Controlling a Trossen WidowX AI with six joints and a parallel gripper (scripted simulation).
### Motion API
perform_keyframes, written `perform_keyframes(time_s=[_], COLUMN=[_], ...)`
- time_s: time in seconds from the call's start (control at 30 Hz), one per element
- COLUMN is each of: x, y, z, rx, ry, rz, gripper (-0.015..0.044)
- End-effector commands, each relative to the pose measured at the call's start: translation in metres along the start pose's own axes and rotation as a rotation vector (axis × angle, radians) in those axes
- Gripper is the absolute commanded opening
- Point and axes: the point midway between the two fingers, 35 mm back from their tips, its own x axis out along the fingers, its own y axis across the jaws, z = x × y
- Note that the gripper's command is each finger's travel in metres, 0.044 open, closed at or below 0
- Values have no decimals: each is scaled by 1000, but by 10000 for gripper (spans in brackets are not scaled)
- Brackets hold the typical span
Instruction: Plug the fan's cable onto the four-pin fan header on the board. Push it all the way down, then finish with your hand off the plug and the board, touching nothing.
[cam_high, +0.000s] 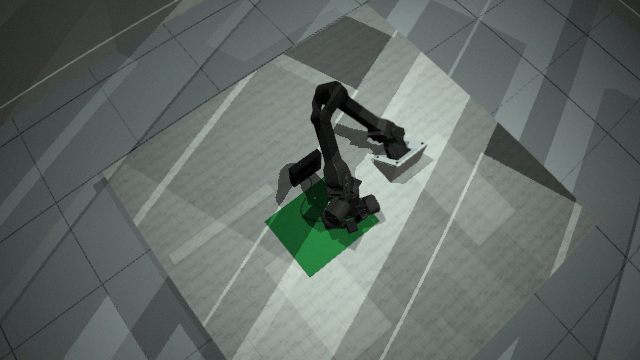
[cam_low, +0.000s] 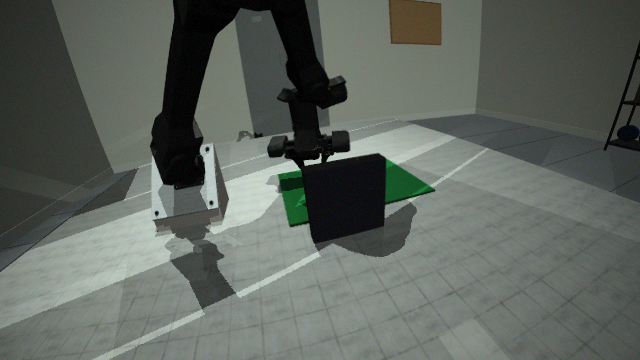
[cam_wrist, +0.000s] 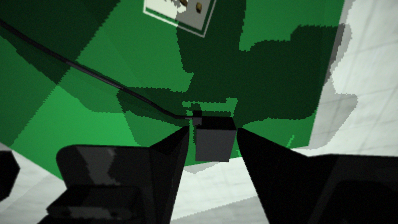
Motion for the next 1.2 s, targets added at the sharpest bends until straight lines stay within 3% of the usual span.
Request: perform_keyframes(time_s=[0.0, 0.13, 0.47, 1.17], x=[0, 0, 0, -61], y=[0, 0, 0, 1], z=[0, 0, 0, -18], rx=[0, 0, 0, -4], ry=[0, 0, 0, 2], rz=[0, 0, 0, -2], gripper=[184, 79, 0, 0])
